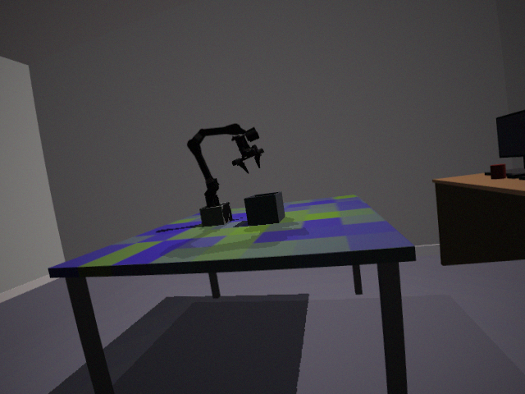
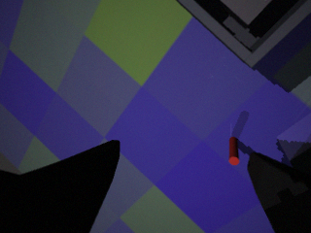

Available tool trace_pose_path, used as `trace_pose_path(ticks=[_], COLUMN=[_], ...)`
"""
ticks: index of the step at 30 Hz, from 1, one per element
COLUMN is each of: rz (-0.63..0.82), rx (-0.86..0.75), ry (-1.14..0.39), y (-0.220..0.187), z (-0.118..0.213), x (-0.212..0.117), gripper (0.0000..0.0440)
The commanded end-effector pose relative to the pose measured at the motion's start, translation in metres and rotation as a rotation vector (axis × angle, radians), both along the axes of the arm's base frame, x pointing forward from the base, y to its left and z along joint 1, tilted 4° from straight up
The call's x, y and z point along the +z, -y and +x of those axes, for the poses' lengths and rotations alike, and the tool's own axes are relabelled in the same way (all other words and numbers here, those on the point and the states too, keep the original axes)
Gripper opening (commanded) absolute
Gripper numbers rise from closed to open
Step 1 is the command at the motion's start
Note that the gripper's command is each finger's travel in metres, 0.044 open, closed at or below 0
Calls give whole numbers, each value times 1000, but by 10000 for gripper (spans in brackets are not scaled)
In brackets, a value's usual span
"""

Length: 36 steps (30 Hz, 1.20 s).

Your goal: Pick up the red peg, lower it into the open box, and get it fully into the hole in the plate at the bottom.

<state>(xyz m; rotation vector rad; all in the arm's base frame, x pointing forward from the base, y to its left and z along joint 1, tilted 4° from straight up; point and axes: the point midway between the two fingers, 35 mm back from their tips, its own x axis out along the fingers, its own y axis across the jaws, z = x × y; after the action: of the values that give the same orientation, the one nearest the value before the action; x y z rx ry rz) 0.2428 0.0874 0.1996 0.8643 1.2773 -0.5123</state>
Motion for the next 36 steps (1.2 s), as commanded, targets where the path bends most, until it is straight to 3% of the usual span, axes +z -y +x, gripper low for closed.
trace_pose_path(ticks=[1, 19, 36], rz=[25, -2, -136], rx=[-38, -284, -353], ry=[-75, -372, -454], y=[-9, -34, -35], z=[-18, -84, -107], x=[-12, -68, -117], gripper=[354, 361, 381])
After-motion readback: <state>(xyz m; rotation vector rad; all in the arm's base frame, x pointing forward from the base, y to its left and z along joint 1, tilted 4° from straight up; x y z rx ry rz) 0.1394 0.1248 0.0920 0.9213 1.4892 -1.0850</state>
